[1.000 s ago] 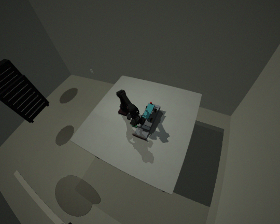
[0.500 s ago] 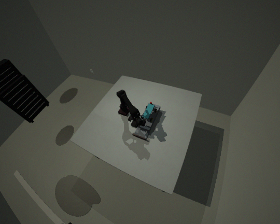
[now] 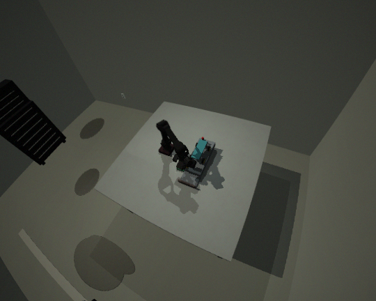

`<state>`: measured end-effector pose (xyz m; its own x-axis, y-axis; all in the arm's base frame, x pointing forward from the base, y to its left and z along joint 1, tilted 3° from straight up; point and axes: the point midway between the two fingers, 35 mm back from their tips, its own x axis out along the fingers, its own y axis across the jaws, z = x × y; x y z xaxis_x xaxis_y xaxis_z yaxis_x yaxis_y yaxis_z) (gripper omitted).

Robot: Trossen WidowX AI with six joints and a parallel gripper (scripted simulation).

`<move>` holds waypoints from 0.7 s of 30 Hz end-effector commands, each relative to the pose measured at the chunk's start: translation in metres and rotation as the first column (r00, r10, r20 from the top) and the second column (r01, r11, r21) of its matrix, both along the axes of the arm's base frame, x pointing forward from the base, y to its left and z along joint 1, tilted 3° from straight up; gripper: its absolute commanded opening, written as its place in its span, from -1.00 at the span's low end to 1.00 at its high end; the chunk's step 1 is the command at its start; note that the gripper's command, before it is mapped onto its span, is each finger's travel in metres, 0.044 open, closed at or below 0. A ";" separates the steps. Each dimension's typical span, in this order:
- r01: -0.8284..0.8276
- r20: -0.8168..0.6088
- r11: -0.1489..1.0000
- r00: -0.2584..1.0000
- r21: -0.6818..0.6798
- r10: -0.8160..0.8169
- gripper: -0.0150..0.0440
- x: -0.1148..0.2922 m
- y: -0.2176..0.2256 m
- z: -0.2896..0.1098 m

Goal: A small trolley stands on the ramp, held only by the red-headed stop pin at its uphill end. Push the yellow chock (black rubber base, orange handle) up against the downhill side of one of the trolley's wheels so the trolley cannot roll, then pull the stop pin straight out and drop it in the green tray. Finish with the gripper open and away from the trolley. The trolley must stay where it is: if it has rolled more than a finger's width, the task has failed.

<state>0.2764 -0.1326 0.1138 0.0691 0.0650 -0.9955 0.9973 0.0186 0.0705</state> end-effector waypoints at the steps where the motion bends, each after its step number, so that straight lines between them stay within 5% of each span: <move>1: 0.001 0.005 1.000 1.000 0.004 -0.001 -0.49 0.000 0.005 0.001; 21: 0.001 0.005 1.000 1.000 0.006 -0.001 -0.49 -0.002 0.025 0.002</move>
